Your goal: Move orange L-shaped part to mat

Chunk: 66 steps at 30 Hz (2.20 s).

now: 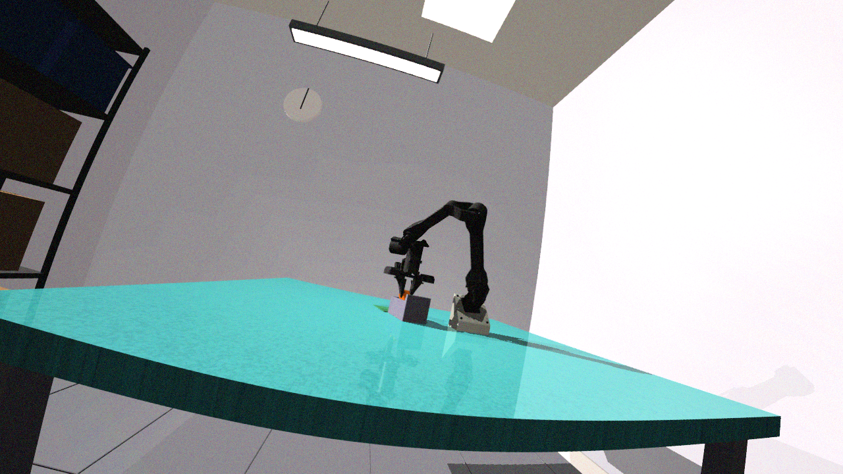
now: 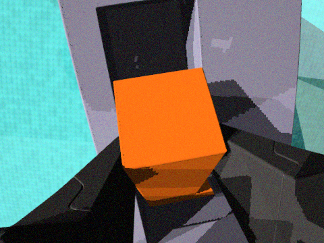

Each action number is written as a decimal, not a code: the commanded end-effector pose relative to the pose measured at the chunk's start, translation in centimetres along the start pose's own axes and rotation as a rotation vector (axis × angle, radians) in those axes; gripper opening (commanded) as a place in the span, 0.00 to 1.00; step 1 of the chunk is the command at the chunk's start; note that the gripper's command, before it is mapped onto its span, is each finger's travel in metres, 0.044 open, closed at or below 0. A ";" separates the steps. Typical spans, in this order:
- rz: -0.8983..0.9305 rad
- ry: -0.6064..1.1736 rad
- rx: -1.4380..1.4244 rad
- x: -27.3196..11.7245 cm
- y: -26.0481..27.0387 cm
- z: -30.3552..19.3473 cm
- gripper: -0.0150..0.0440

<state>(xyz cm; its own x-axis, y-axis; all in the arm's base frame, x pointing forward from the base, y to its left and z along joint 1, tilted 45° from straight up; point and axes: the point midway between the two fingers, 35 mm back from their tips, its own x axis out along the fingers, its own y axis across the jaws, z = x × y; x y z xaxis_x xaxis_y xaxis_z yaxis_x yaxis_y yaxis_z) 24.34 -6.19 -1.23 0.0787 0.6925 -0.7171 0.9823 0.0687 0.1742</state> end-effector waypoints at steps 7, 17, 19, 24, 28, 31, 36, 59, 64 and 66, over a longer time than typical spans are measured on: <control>0.000 0.000 -0.002 -0.2 0.0 0.0 0.25; 0.001 0.002 0.002 -1.6 0.0 0.0 0.25; 0.002 0.002 0.003 -2.0 0.0 0.0 0.25; 0.002 0.002 0.004 -2.7 0.0 0.0 0.25; 0.002 0.002 0.004 -3.4 0.0 0.0 0.25; 0.002 0.002 0.004 -3.8 0.0 0.0 0.25; 0.002 0.002 0.005 -4.6 0.0 0.0 0.25; 0.001 0.002 0.005 -8.3 0.0 0.1 0.25; 0.001 0.002 0.005 -8.5 -0.1 0.0 0.25; 0.001 0.002 0.005 -8.6 -0.1 0.1 0.25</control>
<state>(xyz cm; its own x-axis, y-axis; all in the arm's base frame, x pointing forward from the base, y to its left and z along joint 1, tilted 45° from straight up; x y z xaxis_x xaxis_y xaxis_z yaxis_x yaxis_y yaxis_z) 23.67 -12.03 4.82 0.0835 0.6957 -0.7135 0.9835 0.0579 0.1716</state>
